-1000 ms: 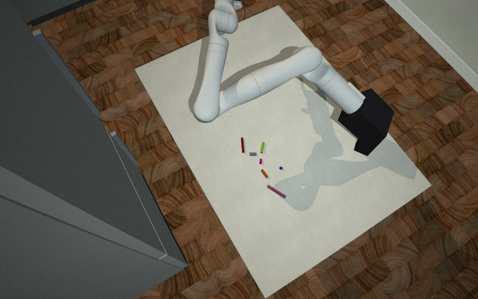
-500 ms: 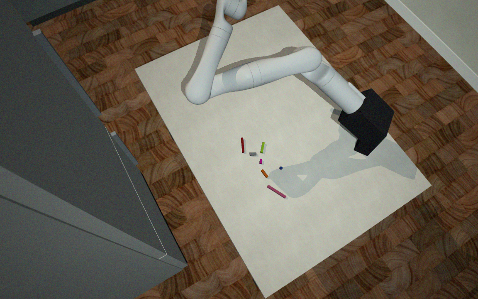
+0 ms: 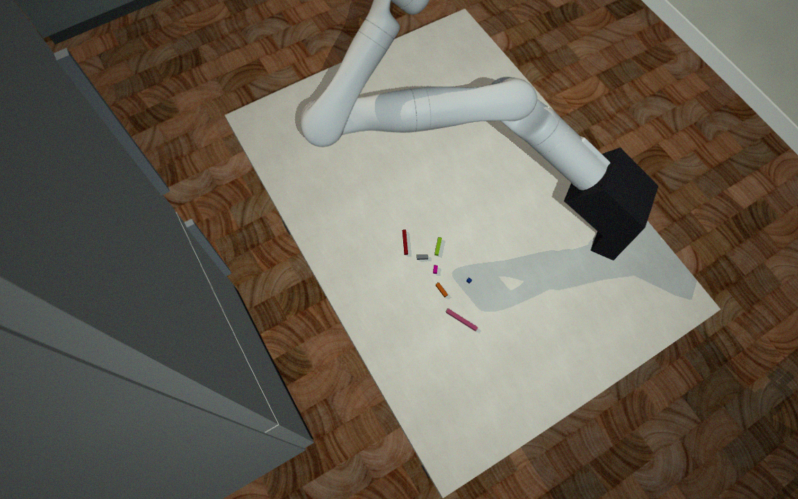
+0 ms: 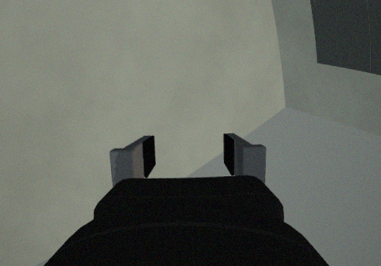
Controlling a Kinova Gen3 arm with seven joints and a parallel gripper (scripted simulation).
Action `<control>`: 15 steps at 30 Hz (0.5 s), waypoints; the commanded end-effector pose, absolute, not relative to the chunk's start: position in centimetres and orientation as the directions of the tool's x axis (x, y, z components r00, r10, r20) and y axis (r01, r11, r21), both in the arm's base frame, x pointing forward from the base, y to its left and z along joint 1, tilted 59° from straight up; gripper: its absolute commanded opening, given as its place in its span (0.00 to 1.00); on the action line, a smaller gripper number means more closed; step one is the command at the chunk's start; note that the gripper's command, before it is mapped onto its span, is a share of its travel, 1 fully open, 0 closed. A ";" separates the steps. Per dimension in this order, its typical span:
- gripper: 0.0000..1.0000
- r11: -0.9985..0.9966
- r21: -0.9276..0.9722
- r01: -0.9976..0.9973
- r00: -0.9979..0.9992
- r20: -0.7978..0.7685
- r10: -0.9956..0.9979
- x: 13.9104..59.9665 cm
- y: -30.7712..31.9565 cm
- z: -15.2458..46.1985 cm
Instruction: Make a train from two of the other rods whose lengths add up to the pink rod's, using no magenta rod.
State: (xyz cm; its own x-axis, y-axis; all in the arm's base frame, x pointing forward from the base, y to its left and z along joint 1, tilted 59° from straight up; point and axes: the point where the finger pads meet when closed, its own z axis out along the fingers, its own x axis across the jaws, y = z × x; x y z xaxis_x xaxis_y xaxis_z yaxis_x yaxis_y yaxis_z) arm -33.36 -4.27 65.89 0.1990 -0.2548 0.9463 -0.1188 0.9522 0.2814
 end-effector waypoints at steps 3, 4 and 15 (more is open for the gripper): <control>1.00 0.984 0.175 -0.026 0.098 0.980 -0.171 -36.5 1.4 63.7; 1.00 0.989 0.151 -0.003 0.082 0.985 -0.150 -36.9 2.6 63.3; 1.00 0.969 -0.070 0.236 -0.024 0.997 0.077 -38.5 14.5 58.6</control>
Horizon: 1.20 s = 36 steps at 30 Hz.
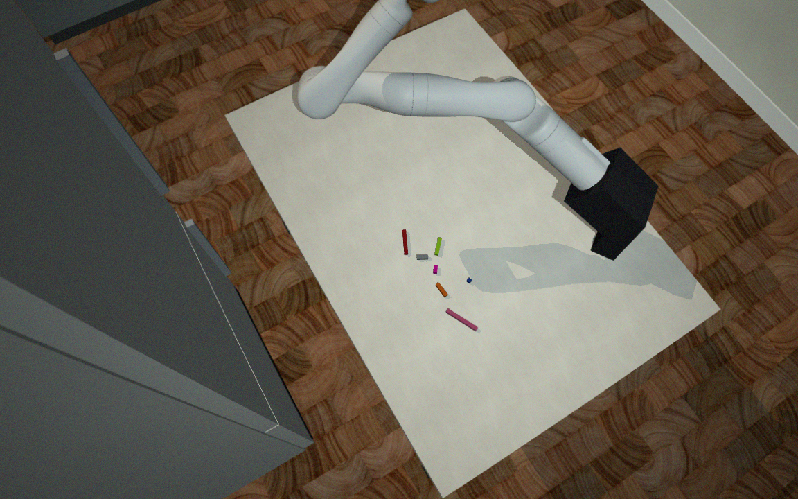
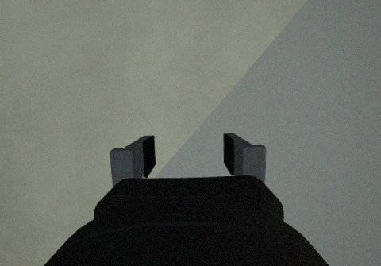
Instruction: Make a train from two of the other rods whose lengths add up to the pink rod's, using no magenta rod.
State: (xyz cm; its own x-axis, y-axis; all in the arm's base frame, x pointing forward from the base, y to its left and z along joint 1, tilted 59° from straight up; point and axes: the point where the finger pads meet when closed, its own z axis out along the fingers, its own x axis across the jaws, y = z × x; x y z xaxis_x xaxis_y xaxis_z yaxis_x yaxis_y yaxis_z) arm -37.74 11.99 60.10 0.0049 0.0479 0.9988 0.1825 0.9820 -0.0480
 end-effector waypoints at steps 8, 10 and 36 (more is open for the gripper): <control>1.00 0.896 -0.194 0.400 -0.043 0.972 0.230 -37.8 22.0 54.9; 1.00 0.859 -0.232 0.456 -0.041 0.959 0.281 -37.2 24.6 53.5; 1.00 0.256 -0.453 0.854 0.203 0.744 0.636 -23.3 44.4 38.1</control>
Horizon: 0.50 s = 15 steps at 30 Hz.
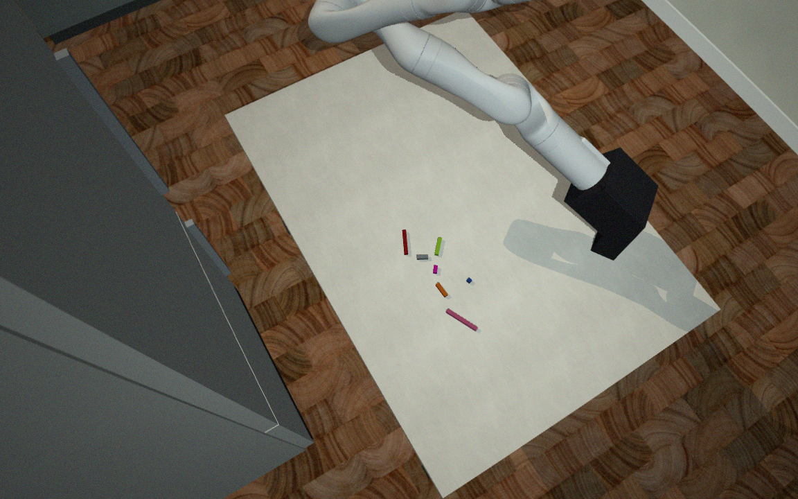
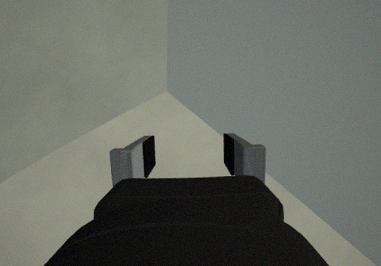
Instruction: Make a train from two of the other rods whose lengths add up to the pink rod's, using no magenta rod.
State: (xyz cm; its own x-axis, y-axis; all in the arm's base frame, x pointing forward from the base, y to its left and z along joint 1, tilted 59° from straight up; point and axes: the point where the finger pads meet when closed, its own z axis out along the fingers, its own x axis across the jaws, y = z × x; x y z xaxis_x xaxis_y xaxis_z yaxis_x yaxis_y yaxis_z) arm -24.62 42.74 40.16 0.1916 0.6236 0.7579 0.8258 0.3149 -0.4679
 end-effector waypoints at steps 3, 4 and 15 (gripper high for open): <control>1.00 0.161 -0.458 0.874 0.254 0.713 0.653 -20.7 46.0 36.0; 1.00 0.128 -0.459 0.879 0.271 0.703 0.657 -19.8 46.5 35.4; 1.00 -0.209 -0.439 0.874 0.459 0.605 0.651 -9.7 49.8 28.5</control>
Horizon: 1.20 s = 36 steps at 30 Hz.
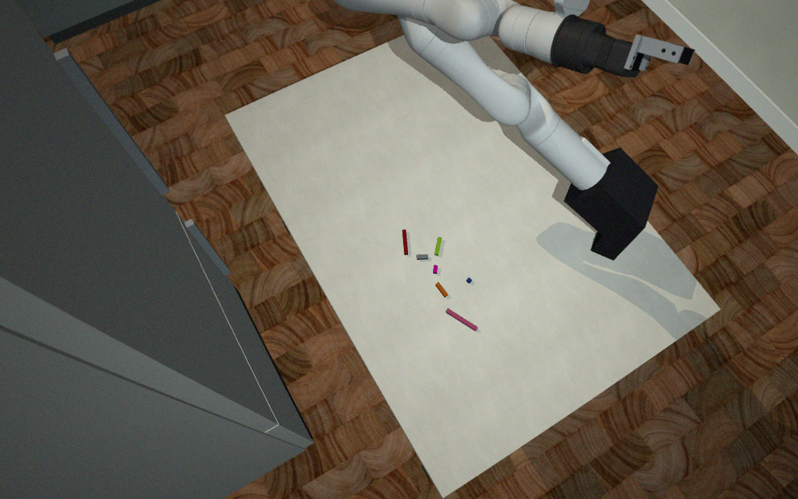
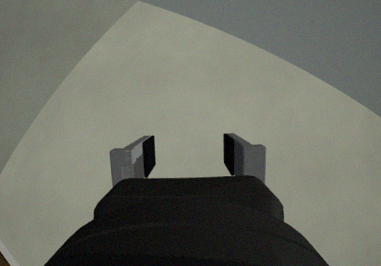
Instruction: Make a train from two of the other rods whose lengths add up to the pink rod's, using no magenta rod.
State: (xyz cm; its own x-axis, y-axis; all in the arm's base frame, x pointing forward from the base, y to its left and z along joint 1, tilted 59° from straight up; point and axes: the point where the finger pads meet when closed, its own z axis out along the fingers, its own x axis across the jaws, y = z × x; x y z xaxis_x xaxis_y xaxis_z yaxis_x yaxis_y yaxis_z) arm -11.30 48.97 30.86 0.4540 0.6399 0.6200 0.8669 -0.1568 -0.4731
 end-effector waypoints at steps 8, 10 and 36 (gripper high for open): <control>1.00 -0.415 -0.400 0.817 0.577 0.554 0.601 -2.8 50.2 24.3; 1.00 -0.473 -0.385 0.792 0.609 0.541 0.580 -0.7 50.1 23.1; 1.00 -0.854 -0.221 0.472 0.811 0.488 0.322 16.1 44.7 14.4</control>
